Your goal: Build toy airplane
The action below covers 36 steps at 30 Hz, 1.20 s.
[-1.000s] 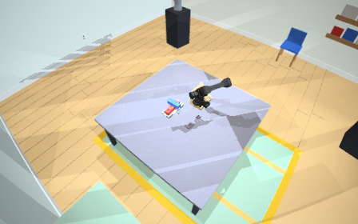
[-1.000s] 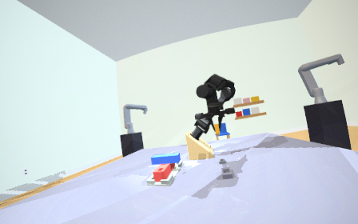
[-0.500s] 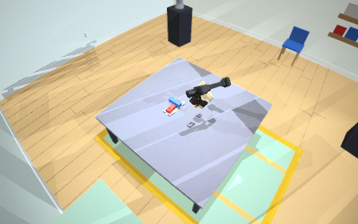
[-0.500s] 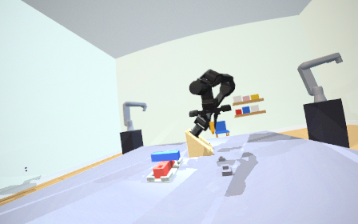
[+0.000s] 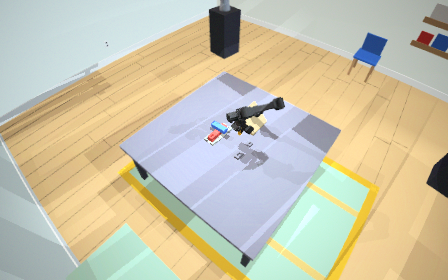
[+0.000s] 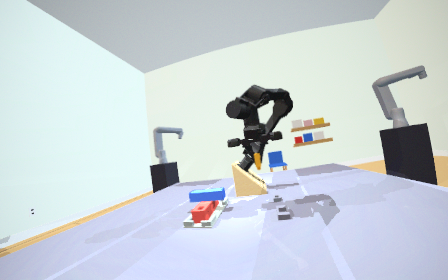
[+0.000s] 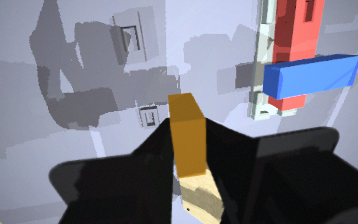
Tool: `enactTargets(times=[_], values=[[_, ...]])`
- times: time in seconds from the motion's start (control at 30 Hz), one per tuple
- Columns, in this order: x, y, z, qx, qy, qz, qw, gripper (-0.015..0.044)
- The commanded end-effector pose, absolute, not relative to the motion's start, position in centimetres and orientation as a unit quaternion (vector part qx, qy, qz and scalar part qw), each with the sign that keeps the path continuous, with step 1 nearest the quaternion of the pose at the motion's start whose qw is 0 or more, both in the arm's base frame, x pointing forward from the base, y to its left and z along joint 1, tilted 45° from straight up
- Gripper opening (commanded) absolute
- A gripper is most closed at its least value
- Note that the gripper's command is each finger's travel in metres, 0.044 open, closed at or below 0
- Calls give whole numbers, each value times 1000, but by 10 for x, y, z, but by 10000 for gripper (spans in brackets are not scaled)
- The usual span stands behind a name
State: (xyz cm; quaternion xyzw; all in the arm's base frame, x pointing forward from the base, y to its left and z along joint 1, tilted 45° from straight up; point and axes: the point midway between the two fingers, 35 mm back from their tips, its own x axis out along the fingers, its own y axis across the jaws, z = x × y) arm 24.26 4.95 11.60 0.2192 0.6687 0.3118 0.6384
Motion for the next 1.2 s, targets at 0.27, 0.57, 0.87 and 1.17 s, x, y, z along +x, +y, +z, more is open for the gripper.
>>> enactTargets(times=[0.27, 0.57, 0.87, 1.17], values=[[267, 34, 95, 214, 668, 313, 640, 0], [284, 24, 78, 212, 667, 315, 641, 0], [299, 13, 59, 209, 666, 317, 642, 0], [312, 1, 38, 206, 664, 320, 643, 0]])
